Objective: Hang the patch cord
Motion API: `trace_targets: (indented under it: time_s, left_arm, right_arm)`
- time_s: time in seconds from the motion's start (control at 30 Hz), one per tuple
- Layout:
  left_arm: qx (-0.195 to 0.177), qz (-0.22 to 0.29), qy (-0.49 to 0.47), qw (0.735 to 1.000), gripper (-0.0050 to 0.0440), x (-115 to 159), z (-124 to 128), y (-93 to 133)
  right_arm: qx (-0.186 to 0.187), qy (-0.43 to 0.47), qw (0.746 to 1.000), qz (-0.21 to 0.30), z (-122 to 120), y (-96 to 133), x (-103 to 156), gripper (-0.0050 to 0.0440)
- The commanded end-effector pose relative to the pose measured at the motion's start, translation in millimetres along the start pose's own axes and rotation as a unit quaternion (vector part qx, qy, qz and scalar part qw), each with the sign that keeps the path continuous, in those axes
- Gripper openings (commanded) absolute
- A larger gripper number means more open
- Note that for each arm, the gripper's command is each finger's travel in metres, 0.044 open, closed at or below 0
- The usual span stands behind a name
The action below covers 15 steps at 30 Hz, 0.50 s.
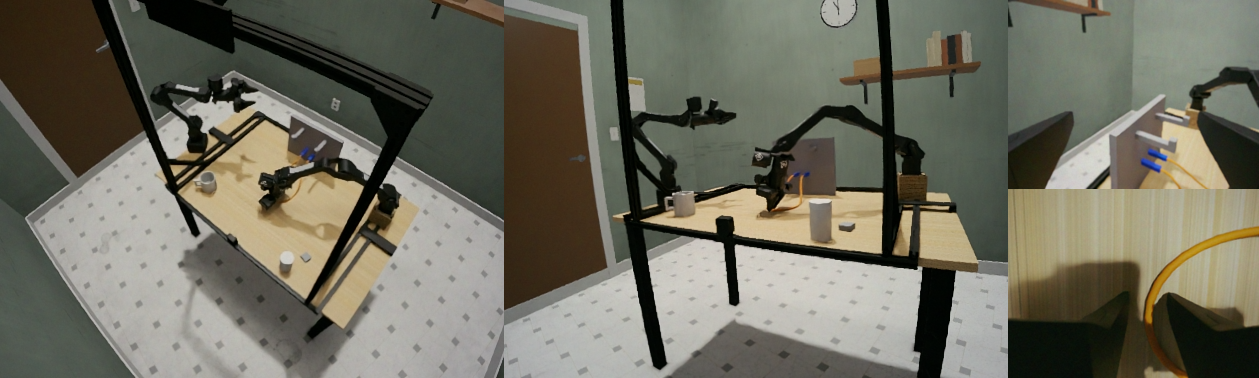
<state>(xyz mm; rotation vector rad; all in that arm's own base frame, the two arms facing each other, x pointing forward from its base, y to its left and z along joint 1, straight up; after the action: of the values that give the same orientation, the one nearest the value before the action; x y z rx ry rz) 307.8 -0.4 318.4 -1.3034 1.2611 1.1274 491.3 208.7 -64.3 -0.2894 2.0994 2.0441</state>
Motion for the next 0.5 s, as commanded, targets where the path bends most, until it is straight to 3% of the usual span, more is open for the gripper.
trace_targets:
  time_s: [0.0,0.1,0.47]
  left_arm:
    - [0.001,-0.006,-0.001,1.000,0.0440,-4.1,-0.1,1.9]
    - [0.001,-0.006,-0.001,1.000,0.0440,-4.1,-0.1,1.9]
    - [0.001,-0.006,-0.001,1.000,0.0440,-4.1,-0.1,1.9]
  right_arm:
    - [-0.007,0.000,1.000,-0.007,2.9,7.3,-4.8,0.0080]
    - [-0.007,0.000,1.000,-0.007,2.9,7.3,-4.8,0.0020]
    - [-0.007,0.000,1.000,-0.007,2.9,7.3,-4.8,0.0020]
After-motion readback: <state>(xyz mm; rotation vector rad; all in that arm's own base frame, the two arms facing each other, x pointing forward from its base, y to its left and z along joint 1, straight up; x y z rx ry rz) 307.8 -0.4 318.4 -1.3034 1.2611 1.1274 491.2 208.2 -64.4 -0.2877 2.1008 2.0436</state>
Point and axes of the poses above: on each arm, the point midway between the two fingers, 35 mm back from their tips, its own y axis back along the fingers, its own z axis across the jaws, x = y × z, the point moved 1 cm from there along y, back along the fingers, and after that the axes turned 6 degrees about y, right-handed, at the moved point
